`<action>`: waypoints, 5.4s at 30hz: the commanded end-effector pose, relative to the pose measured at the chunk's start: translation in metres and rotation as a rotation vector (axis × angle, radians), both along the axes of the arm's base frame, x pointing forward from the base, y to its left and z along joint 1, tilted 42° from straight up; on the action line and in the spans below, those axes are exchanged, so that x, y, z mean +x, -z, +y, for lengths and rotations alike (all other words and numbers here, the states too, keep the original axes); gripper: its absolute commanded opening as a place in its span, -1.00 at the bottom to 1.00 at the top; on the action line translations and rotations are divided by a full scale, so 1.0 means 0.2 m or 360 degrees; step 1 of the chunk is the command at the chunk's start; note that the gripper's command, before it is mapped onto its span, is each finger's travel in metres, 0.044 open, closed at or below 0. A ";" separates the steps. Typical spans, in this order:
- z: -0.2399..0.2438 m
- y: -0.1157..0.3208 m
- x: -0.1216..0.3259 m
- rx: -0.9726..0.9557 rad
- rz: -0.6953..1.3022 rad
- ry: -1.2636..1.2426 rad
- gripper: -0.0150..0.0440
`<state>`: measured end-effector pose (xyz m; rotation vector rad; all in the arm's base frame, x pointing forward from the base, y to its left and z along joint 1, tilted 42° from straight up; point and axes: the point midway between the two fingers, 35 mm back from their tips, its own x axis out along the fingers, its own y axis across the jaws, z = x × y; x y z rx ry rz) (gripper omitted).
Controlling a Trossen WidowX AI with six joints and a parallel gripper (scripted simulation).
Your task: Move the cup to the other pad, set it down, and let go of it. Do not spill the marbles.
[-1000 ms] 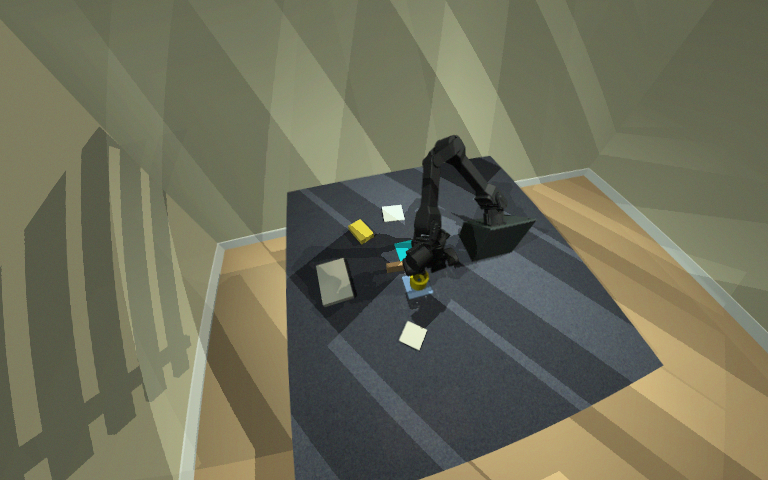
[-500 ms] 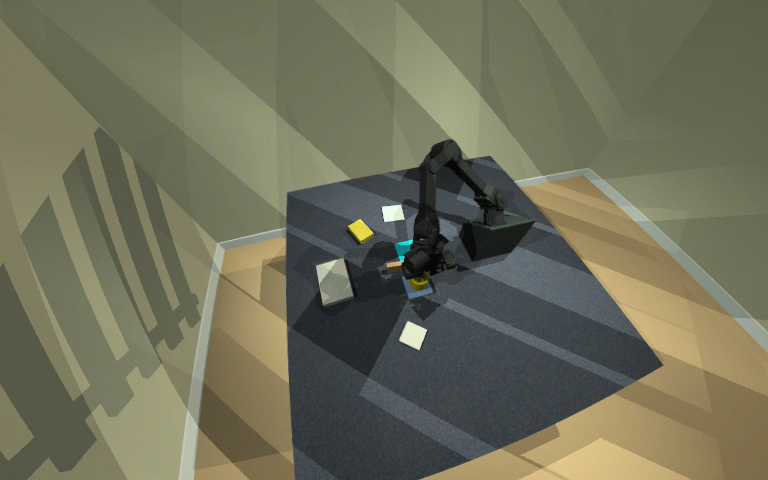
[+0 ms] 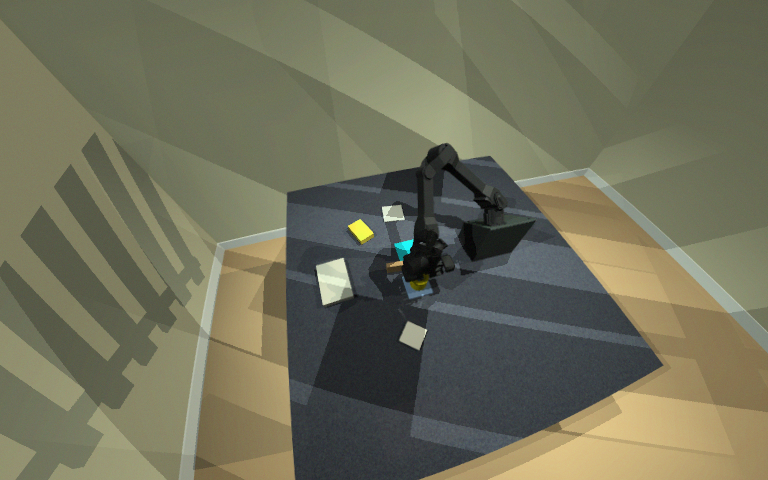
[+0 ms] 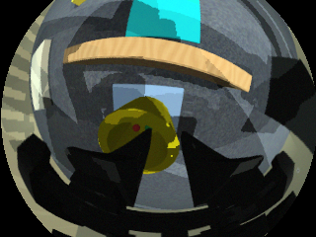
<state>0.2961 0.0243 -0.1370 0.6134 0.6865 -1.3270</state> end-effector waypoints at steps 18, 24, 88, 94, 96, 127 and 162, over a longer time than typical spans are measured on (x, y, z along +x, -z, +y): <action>-0.01 0.01 -0.01 -0.0004 0.0009 0.0002 -0.20; -0.01 0.01 -0.01 -0.0004 0.0009 0.0002 -0.33; 0.11 -0.37 -0.03 -0.0011 0.0019 -0.0006 -0.49; 0.06 -0.41 -0.03 -0.0012 0.0019 -0.0005 -0.49; 0.05 -0.43 -0.03 -0.0012 0.0019 -0.0004 -0.49; -0.21 -0.68 -0.01 -0.0017 0.0020 -0.0003 -0.49; -0.44 -0.74 0.00 -0.0021 0.0019 -0.0002 -0.49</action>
